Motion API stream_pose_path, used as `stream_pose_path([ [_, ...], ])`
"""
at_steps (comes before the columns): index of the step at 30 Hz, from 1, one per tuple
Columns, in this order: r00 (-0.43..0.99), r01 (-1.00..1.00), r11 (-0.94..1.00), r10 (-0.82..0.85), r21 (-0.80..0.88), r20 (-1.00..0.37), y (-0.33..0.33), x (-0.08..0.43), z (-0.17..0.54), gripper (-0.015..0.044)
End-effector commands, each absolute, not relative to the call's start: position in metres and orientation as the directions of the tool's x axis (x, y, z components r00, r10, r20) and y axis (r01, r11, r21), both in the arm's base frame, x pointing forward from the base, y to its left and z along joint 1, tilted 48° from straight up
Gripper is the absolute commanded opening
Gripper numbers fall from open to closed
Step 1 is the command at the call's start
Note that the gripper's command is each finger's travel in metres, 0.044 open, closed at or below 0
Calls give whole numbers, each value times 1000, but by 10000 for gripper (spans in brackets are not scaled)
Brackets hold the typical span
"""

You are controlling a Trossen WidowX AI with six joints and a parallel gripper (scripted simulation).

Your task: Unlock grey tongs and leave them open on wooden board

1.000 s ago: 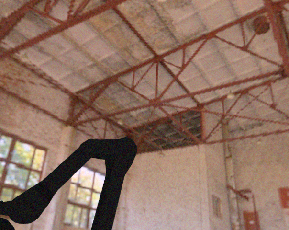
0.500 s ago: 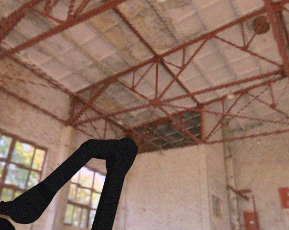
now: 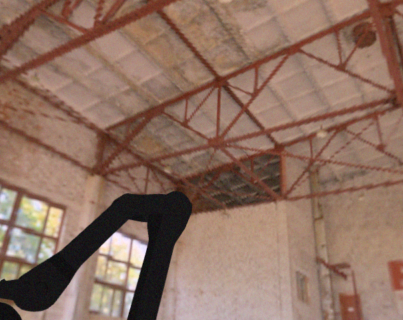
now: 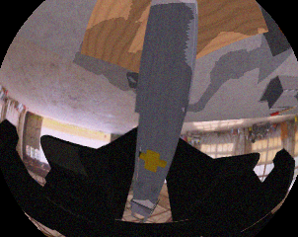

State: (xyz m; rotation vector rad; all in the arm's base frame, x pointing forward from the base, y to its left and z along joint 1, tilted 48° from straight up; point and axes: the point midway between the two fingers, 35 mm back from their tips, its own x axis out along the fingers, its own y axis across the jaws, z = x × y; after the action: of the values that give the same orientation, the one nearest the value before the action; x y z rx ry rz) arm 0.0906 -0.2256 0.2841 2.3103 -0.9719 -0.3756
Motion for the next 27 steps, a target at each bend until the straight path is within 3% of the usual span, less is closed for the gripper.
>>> stream_pose_path([
  [1, 682, -560, -557, -730, 613, -40, -229, 91, 286, -150],
  [27, 404, -658, -584, -806, 475, -432, -272, 105, 270, -150],
])
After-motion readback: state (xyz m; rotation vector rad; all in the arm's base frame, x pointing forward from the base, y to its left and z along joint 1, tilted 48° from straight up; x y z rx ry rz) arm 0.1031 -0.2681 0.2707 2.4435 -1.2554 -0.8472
